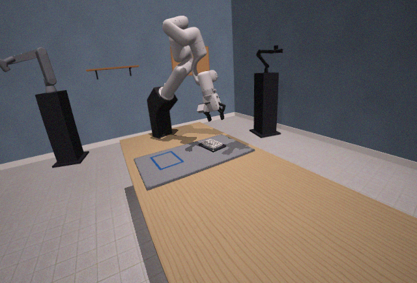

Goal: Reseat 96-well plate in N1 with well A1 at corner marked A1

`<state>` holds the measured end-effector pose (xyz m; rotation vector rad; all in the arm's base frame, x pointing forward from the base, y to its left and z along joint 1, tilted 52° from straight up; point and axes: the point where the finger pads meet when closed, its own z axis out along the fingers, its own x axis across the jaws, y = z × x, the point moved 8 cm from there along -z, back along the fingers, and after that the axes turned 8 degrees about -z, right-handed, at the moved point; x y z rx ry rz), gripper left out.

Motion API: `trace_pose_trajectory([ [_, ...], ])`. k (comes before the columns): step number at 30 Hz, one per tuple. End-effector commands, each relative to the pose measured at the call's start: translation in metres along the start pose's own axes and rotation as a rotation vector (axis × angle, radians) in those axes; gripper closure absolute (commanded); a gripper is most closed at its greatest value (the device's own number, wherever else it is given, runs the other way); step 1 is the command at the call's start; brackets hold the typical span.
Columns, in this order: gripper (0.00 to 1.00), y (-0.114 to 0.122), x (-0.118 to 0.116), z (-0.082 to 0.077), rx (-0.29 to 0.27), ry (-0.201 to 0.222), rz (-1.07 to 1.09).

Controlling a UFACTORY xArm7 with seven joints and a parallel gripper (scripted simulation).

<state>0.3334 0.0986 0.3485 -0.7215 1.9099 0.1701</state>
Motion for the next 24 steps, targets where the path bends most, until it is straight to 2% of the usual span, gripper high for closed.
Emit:
trace_pose_trajectory([
  [1, 0.0, 0.002, 0.0, 0.003, 0.021, 0.034, 0.111],
  [9, 0.0, 0.009, 0.01, 0.013, 0.056, 0.07, 0.374],
  [24, 0.0, 0.023, 0.029, 0.034, 0.103, 0.106, 0.759],
])
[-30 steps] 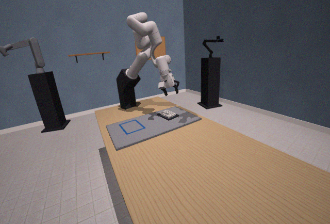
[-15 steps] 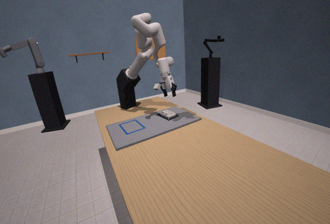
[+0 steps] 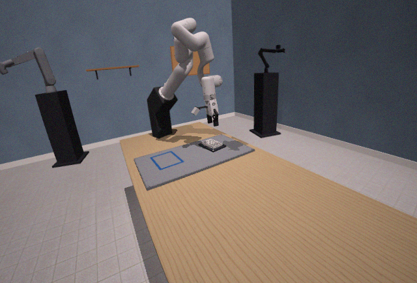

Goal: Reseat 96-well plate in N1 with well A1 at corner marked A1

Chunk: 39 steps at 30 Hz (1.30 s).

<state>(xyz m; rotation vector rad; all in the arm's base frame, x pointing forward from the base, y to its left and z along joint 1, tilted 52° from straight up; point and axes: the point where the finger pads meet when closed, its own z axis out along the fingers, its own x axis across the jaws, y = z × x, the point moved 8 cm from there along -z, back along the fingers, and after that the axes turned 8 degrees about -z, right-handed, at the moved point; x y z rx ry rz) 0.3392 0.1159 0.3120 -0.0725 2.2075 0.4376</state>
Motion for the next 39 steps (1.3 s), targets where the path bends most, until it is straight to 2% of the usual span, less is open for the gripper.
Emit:
trace_pose_trajectory([
  [1, 0.0, 0.002, 0.01, 0.01, 0.011, -0.025, 0.177],
  [26, 0.0, 0.012, 0.047, 0.05, 0.049, 0.014, 0.825],
  [29, 0.0, 0.012, 0.046, 0.05, 0.05, 0.015, 0.836],
  [32, 0.0, 0.016, 0.054, 0.059, 0.054, 0.018, 0.936],
  [37, 0.0, 0.016, 0.054, 0.059, 0.056, 0.02, 0.982],
  [39, 0.0, 0.019, 0.06, 0.066, 0.059, 0.021, 1.049],
])
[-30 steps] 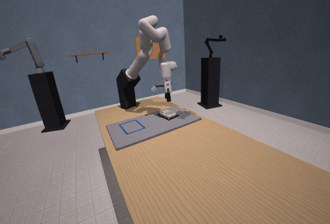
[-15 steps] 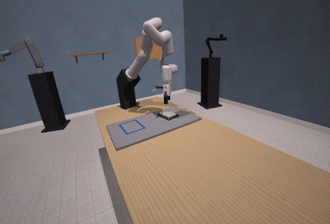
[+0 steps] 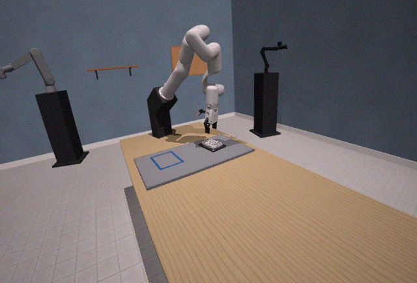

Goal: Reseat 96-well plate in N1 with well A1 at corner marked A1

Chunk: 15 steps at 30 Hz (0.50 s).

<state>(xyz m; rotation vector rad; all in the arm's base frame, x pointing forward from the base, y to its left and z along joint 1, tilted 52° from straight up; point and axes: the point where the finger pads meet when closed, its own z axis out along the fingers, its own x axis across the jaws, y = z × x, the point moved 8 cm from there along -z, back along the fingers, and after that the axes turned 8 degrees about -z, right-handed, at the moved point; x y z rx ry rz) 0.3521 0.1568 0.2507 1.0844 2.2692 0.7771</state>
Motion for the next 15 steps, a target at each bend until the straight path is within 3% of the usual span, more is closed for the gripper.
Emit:
trace_pose_trajectory([
  [1, 0.0, -0.012, 0.0114, 0.0117, -0.123, -0.032, 0.133],
  [15, 0.0, -0.013, 0.0184, 0.0206, -0.12, -0.013, 0.333],
])
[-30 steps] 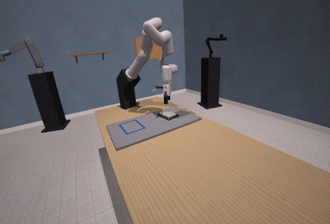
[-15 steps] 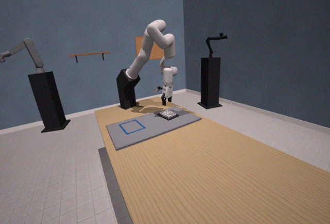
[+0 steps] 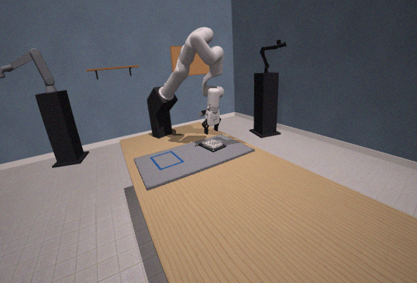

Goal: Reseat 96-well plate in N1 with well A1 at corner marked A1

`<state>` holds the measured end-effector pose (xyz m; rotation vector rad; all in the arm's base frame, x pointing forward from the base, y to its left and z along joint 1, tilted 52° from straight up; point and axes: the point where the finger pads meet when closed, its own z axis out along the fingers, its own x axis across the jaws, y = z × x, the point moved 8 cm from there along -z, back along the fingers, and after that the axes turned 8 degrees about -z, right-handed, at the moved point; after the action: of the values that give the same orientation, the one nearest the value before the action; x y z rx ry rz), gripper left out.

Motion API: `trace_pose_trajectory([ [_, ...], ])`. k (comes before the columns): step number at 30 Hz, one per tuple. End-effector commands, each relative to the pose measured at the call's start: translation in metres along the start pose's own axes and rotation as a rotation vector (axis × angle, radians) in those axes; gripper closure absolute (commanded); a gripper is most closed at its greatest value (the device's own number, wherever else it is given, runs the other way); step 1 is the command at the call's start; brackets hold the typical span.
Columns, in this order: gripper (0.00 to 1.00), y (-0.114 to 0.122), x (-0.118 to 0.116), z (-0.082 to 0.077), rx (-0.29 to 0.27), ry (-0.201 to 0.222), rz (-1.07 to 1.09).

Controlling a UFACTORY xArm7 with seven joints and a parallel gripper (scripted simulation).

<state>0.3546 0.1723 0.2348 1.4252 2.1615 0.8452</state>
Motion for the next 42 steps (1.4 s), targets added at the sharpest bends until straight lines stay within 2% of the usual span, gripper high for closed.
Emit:
trace_pose_trajectory([
  [1, 0.0, -0.0122, 0.0009, 0.0037, -0.148, 0.013, 0.064],
  [34, 0.0, -0.0122, 0.0009, 0.0037, -0.148, 0.013, 0.064],
  [42, 0.0, -0.0108, 0.001, 0.0136, -0.148, 0.013, 0.064],
])
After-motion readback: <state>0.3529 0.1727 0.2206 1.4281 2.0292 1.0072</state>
